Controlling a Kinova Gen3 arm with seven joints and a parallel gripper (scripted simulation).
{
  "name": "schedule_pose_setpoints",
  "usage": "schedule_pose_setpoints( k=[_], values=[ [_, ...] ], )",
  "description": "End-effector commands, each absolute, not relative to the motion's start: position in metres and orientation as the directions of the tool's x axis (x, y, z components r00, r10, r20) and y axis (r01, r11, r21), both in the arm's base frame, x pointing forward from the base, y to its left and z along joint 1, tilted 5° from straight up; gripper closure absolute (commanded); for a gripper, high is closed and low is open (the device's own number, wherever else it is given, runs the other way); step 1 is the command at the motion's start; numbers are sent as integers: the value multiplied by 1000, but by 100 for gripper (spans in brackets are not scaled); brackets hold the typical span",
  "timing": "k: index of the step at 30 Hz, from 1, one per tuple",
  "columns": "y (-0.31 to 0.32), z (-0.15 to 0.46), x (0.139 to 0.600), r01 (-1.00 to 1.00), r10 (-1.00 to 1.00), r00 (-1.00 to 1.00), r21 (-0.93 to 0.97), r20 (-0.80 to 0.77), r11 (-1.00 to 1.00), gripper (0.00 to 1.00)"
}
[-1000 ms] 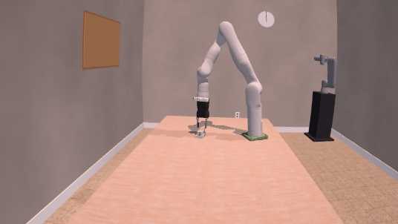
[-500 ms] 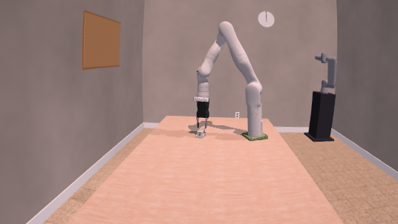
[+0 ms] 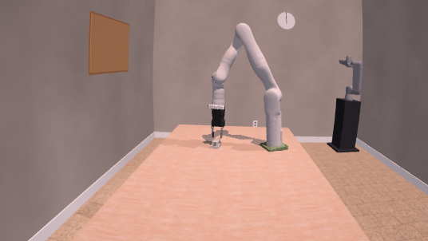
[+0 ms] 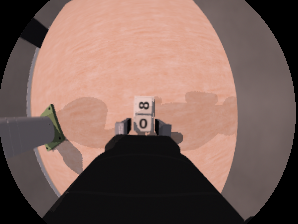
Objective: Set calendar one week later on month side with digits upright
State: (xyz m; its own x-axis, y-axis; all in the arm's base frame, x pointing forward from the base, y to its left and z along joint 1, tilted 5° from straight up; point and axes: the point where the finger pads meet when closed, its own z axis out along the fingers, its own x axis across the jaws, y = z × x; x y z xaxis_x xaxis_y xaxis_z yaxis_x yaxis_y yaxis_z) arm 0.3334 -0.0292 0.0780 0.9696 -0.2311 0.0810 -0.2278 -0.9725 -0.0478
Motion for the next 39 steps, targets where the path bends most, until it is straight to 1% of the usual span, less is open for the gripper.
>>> schedule_pose_setpoints(
  k=[1,39],
  values=[
    [-29,78,334,-228,-231,969,-48,82,-973,10],
    [-28,49,336,-228,-231,969,-48,82,-973,10]
  ],
)
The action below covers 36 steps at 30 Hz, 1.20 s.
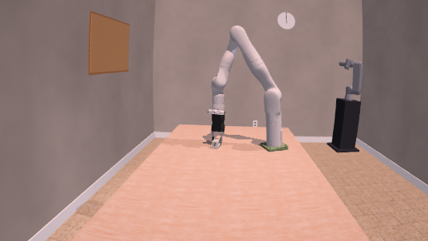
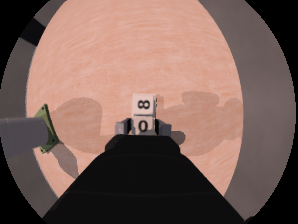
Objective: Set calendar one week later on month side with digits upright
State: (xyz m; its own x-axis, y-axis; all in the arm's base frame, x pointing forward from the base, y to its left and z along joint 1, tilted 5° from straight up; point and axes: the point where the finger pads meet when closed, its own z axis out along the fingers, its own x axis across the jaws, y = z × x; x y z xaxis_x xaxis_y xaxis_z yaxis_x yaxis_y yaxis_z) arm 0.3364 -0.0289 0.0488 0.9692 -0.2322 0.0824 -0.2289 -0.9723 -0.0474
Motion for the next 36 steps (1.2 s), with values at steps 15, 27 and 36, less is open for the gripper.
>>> schedule_pose_setpoints(
  k=[15,27,36],
  values=[
    [-28,49,336,-228,-231,969,-48,82,-973,10],
    [-28,49,336,-228,-231,969,-48,82,-973,10],
    [-28,49,336,-228,-231,969,-48,82,-973,40]
  ],
)
